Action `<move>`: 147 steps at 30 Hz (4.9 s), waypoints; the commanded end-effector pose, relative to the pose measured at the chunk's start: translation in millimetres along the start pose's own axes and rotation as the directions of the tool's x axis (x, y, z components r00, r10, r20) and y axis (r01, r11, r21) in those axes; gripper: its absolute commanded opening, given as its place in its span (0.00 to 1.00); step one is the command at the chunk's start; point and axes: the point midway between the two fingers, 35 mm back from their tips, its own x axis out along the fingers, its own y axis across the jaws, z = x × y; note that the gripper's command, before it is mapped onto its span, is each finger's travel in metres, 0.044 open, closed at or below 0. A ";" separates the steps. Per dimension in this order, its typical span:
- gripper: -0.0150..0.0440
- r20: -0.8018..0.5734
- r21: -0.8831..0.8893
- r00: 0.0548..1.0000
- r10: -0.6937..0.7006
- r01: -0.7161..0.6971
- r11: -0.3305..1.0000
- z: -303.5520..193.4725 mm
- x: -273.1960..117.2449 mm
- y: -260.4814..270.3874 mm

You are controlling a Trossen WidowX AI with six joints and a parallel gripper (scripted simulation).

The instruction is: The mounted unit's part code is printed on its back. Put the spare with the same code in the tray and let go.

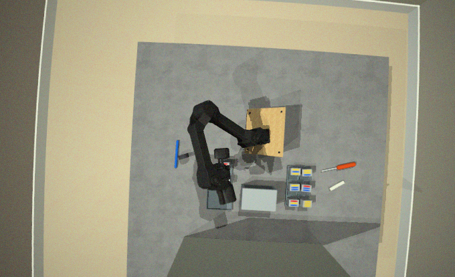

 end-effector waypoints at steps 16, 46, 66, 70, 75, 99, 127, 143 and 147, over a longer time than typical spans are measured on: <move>0.76 0.009 0.075 1.000 0.008 -0.009 0.997 -5.4 40.9 -2.9; 0.76 -0.005 0.078 1.000 0.010 -0.010 0.997 -7.3 82.0 3.5; 0.76 0.008 0.077 1.000 0.010 -0.011 0.997 -4.0 113.8 1.7; 0.76 0.013 0.077 1.000 0.010 -0.011 0.997 -3.0 119.6 0.5; 0.76 0.014 0.077 1.000 0.009 -0.011 0.997 -2.9 120.6 0.3; 0.25 0.016 0.078 1.000 0.007 -0.008 0.997 -2.6 119.5 0.5; 0.25 0.009 0.075 1.000 0.009 -0.009 0.997 -4.7 40.9 0.0; 0.25 0.008 0.074 1.000 0.007 -0.008 0.997 1.1 7.8 -5.8; 0.25 0.007 0.075 1.000 0.008 -0.009 0.997 5.6 3.5 8.2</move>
